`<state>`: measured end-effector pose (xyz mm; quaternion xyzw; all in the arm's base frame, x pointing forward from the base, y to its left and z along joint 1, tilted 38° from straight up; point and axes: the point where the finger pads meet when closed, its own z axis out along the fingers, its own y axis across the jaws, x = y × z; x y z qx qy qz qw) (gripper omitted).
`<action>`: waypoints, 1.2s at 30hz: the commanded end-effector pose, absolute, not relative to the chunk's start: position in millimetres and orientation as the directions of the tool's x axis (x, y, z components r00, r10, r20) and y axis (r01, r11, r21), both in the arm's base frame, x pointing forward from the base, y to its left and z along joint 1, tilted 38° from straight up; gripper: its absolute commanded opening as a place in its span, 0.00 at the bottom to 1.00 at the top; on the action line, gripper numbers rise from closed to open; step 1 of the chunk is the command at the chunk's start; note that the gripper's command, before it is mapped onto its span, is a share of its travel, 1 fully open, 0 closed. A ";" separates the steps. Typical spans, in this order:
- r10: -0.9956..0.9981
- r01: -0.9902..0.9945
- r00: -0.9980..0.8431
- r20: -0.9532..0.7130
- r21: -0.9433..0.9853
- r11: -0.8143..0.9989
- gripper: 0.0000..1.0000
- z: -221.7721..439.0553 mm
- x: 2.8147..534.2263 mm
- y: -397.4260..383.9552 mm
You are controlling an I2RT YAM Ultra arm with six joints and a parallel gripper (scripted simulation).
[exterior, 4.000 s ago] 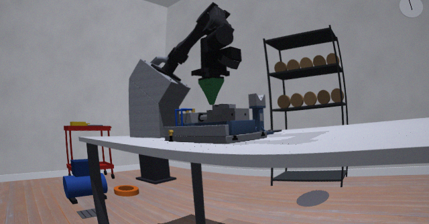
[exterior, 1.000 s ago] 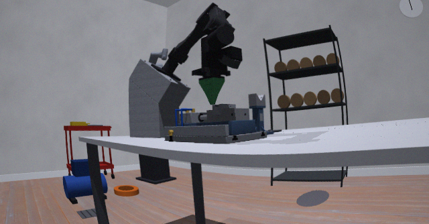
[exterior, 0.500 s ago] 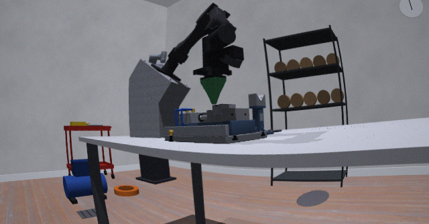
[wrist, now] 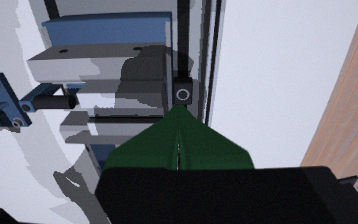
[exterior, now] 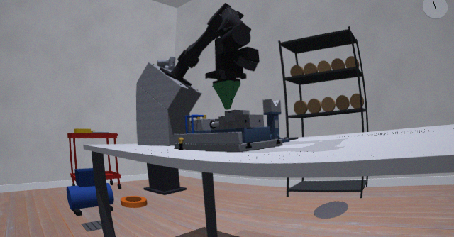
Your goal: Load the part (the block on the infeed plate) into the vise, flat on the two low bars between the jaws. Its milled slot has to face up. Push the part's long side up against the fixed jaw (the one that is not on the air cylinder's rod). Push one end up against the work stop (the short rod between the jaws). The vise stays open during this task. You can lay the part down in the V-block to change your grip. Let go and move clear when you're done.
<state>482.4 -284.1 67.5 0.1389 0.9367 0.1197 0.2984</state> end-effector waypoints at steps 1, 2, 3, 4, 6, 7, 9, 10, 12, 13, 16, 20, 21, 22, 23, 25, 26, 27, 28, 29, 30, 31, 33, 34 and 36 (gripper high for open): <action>0.338 0.199 -0.770 -0.542 0.300 0.933 0.00 76.6 484.4 -293.0; 0.338 0.199 -0.770 -0.542 0.300 0.933 0.00 76.6 484.4 -293.0; 0.338 0.199 -0.770 -0.542 0.300 0.933 0.00 76.6 484.4 -293.0; 0.338 0.199 -0.770 -0.542 0.300 0.933 0.00 76.6 484.4 -293.0; 0.338 0.199 -0.770 -0.542 0.300 0.933 0.00 76.6 484.4 -293.0; 0.338 0.199 -0.770 -0.542 0.300 0.933 0.00 76.6 484.4 -293.0; 0.338 0.199 -0.770 -0.542 0.300 0.933 0.00 76.6 484.4 -293.0; 0.338 0.199 -0.770 -0.542 0.300 0.933 0.00 76.6 484.4 -293.0; 0.338 0.199 -0.770 -0.542 0.300 0.933 0.00 76.6 484.4 -293.0; 0.338 0.199 -0.770 -0.542 0.300 0.933 0.00 76.6 484.4 -293.0; 0.338 0.199 -0.770 -0.542 0.300 0.933 0.00 76.6 484.4 -293.0; 0.338 0.199 -0.770 -0.542 0.300 0.933 0.00 76.6 484.4 -293.0; 0.338 0.199 -0.770 -0.542 0.300 0.933 0.00 76.6 484.4 -293.0; 0.338 0.199 -0.770 -0.542 0.300 0.933 0.00 76.6 484.4 -293.0; 0.338 0.199 -0.770 -0.542 0.300 0.933 0.00 76.6 484.4 -293.0; 0.338 0.199 -0.770 -0.542 0.300 0.933 0.00 76.6 484.4 -293.0; 0.338 0.199 -0.770 -0.542 0.300 0.933 0.00 76.6 484.4 -293.0; 0.338 0.199 -0.770 -0.542 0.300 0.933 0.00 76.6 484.4 -293.0; 0.337 0.198 -0.770 -0.542 0.299 0.933 0.00 76.7 484.4 -293.0; 0.336 0.198 -0.768 -0.545 0.298 0.934 0.00 77.7 484.6 -293.3; 0.334 0.196 -0.765 -0.551 0.295 0.935 0.00 79.9 484.9 -294.1; 0.330 0.194 -0.760 -0.560 0.289 0.938 0.00 83.7 485.6 -295.3; 0.331 0.195 -0.760 -0.560 0.289 0.937 0.00 83.6 481.1 -293.6; 0.336 0.198 -0.765 -0.550 0.295 0.935 0.00 78.6 477.9 -292.1; 0.335 0.198 -0.765 -0.550 0.295 0.935 0.00 77.9 476.6 -292.4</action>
